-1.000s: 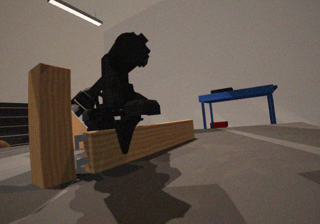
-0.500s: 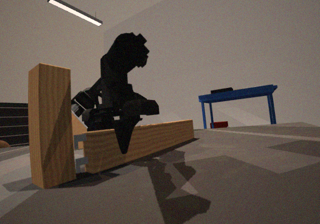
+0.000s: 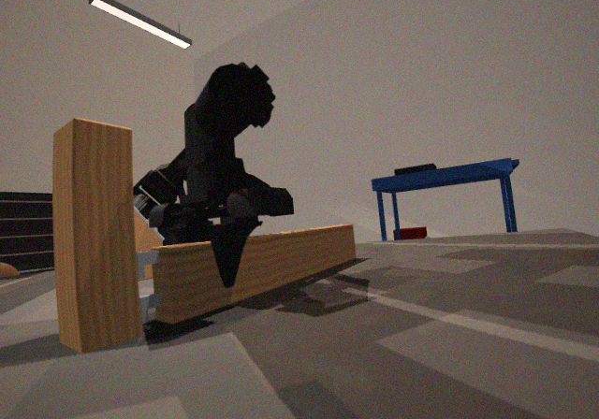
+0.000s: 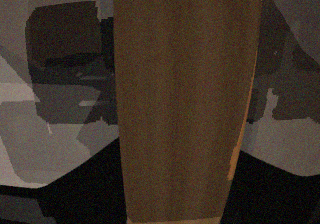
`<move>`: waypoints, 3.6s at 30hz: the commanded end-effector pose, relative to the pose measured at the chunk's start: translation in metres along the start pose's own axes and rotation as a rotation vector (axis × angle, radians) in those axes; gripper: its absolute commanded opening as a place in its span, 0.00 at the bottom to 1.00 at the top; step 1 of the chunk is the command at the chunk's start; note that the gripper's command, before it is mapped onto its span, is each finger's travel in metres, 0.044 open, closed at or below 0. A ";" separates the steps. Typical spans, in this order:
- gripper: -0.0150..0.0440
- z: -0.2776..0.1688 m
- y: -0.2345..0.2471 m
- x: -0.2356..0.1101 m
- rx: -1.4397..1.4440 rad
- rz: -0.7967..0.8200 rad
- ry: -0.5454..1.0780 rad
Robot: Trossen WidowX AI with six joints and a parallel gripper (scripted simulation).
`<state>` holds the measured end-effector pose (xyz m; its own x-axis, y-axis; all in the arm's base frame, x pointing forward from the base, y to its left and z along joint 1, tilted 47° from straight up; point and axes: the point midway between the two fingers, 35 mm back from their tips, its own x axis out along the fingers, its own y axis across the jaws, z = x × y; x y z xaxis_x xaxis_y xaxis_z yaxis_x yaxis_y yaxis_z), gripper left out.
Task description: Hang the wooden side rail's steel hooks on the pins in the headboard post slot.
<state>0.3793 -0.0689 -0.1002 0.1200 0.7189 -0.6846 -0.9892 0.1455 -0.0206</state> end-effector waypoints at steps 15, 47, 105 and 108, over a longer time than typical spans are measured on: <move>0.25 0.000 0.009 -0.001 -0.005 0.000 -0.003; 0.25 0.000 0.012 -0.001 -0.005 0.000 -0.003; 0.25 0.000 0.012 -0.011 -0.005 0.000 -0.002; 0.25 0.000 0.012 -0.012 -0.005 0.000 -0.002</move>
<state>0.3653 -0.0685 -0.0958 0.1040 0.7250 -0.6809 -0.9911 0.1327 -0.0101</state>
